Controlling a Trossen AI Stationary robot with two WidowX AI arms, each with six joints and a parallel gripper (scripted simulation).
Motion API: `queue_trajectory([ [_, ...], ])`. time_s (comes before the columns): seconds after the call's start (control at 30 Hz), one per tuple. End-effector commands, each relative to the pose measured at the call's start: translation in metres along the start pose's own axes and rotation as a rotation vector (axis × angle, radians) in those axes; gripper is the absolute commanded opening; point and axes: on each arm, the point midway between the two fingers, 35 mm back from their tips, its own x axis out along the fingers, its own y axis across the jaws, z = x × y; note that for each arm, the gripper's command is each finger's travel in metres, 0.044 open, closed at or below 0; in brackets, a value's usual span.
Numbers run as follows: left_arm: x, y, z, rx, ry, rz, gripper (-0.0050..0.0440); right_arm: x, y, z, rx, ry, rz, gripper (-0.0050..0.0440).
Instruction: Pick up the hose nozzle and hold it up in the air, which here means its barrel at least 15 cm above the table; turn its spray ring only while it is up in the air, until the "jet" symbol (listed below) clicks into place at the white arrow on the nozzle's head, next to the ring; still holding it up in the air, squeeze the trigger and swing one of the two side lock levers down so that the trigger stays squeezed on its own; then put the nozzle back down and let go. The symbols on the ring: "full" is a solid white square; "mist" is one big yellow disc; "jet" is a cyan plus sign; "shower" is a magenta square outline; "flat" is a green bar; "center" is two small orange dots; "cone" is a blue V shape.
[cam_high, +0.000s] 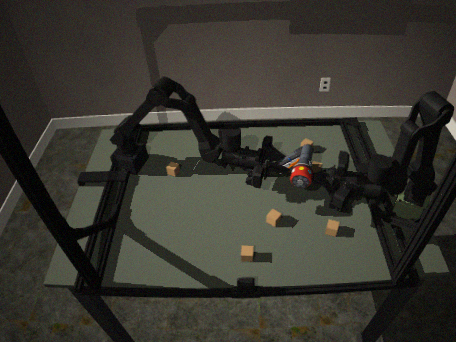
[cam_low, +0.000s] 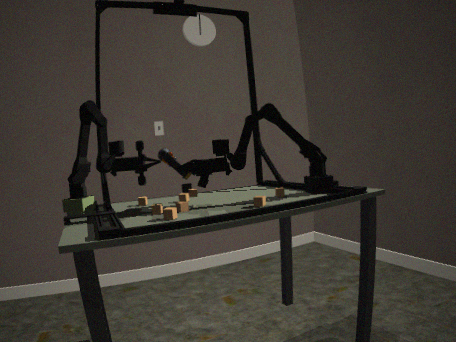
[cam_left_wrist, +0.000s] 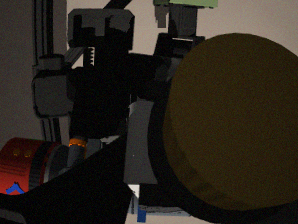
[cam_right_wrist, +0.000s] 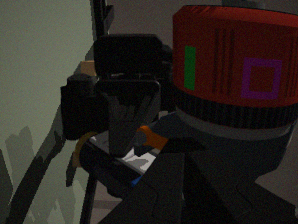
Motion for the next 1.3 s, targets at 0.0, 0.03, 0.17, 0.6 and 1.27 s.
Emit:
queue_trajectory([
  [0.0,0.001,-0.001,-0.007,-0.002,0.022,-0.004,0.0000,0.007,0.001,-0.001,-0.014,-0.008,-0.001,0.0000],
  [0.03,0.001,-0.001,-0.007,-0.002,0.022,-0.004,0.0000,0.009,0.001,-0.001,-0.017,-0.011,-0.002,0.0000],
  [0.17,0.001,-0.001,-0.007,-0.002,0.022,-0.004,0.0000,0.015,0.001,-0.003,-0.027,-0.021,-0.005,0.0000],
  [0.6,0.001,-0.001,-0.007,-0.002,0.022,-0.004,0.0000,0.018,0.001,-0.004,-0.011,-0.028,-0.007,0.0000],
  [1.27,0.001,-0.001,-0.007,-0.002,0.022,-0.004,0.0000,0.017,0.000,-0.020,0.736,-0.032,0.004,0.0000],
])
